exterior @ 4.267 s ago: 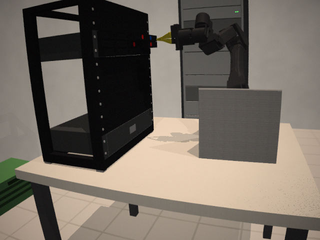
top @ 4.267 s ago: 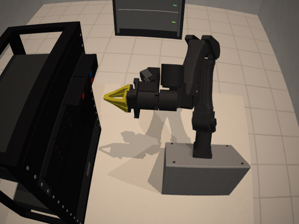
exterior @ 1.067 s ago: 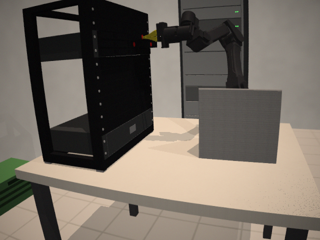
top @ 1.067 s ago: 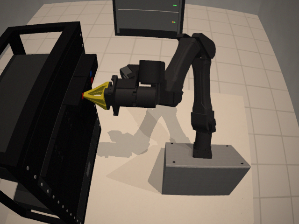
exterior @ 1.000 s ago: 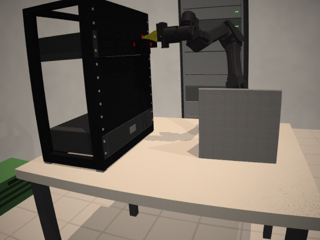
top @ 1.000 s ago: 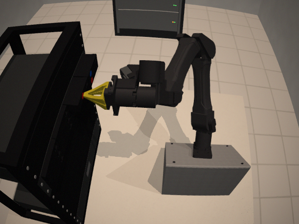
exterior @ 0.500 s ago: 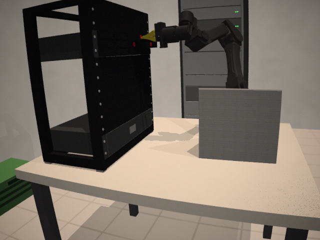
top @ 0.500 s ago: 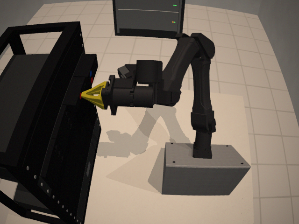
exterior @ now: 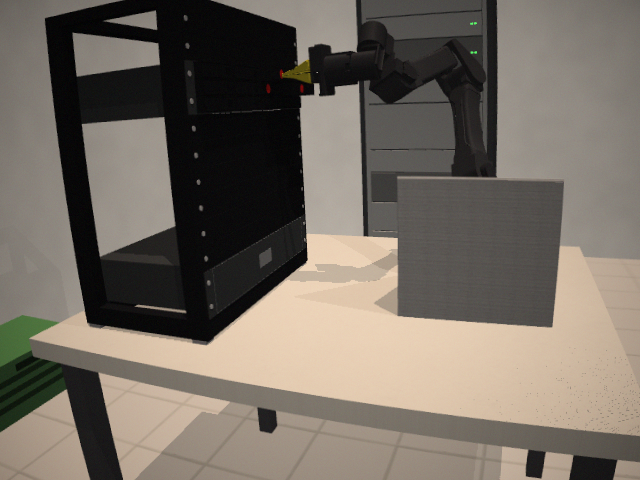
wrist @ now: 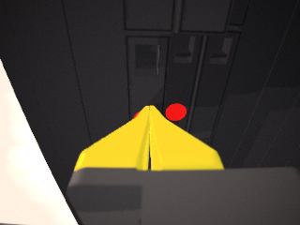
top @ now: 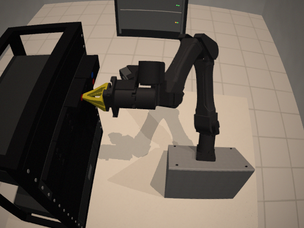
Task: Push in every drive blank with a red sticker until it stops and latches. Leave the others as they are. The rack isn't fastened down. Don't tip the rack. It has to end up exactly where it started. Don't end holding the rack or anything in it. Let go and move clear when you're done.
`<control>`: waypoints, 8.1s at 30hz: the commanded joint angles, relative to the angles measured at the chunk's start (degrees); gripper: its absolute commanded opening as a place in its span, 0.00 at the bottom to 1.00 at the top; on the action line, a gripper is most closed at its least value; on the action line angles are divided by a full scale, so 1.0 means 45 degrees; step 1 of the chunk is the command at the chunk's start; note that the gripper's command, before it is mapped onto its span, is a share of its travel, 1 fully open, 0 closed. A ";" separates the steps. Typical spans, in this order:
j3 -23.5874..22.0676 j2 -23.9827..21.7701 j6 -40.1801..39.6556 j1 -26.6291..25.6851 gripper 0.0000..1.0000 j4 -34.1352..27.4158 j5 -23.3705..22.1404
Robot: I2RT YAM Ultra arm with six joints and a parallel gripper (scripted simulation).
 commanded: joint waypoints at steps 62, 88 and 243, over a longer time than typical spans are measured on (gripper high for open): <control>0.1418 0.0345 -0.0166 -0.0424 0.00 -0.0164 -0.0893; 0.1622 0.0488 -0.0164 -0.0470 0.00 -0.0335 -0.0941; -0.0570 -0.1923 -0.0093 0.2273 0.00 -0.0698 0.1732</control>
